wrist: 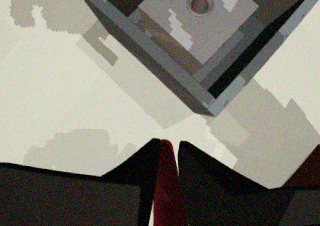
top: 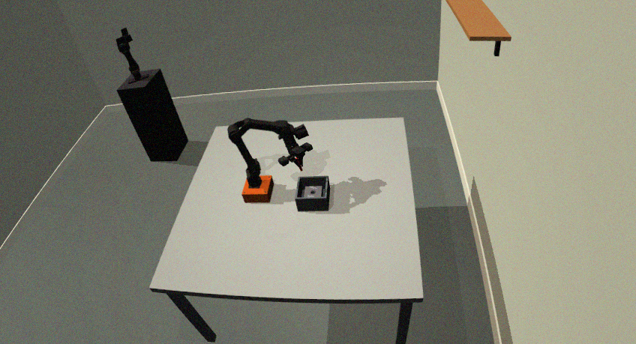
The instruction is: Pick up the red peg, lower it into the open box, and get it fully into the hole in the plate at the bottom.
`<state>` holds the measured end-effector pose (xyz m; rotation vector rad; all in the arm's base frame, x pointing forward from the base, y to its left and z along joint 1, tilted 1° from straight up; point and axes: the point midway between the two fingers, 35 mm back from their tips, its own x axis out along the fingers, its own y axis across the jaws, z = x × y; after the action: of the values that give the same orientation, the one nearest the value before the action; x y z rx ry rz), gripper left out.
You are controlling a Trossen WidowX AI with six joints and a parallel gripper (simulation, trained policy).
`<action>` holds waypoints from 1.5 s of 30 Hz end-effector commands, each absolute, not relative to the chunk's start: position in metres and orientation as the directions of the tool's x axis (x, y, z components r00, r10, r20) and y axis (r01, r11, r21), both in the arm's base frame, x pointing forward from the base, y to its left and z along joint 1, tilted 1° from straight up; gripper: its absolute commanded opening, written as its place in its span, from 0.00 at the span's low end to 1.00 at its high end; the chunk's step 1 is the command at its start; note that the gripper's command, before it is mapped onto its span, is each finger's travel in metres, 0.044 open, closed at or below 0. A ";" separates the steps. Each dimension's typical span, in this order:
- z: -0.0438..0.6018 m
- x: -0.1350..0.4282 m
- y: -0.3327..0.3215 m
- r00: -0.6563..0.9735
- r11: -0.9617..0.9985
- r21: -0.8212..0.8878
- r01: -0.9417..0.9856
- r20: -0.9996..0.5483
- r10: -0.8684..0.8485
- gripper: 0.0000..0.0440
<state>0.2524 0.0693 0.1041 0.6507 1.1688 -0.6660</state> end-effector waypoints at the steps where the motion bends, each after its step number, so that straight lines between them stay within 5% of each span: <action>1: 0.113 0.264 0.056 0.257 0.630 0.109 0.769 -0.955 -0.148 0.00; 39: 0.076 0.330 -0.052 0.187 0.460 0.100 0.882 -0.971 -0.148 0.02; 42: 0.065 0.331 -0.055 0.168 0.463 0.085 0.882 -0.975 -0.142 0.08; 45: 0.055 0.332 -0.057 0.150 0.474 0.067 0.878 -0.979 -0.139 0.26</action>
<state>0.3308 -0.0546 0.0651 0.7892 1.1748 -0.8505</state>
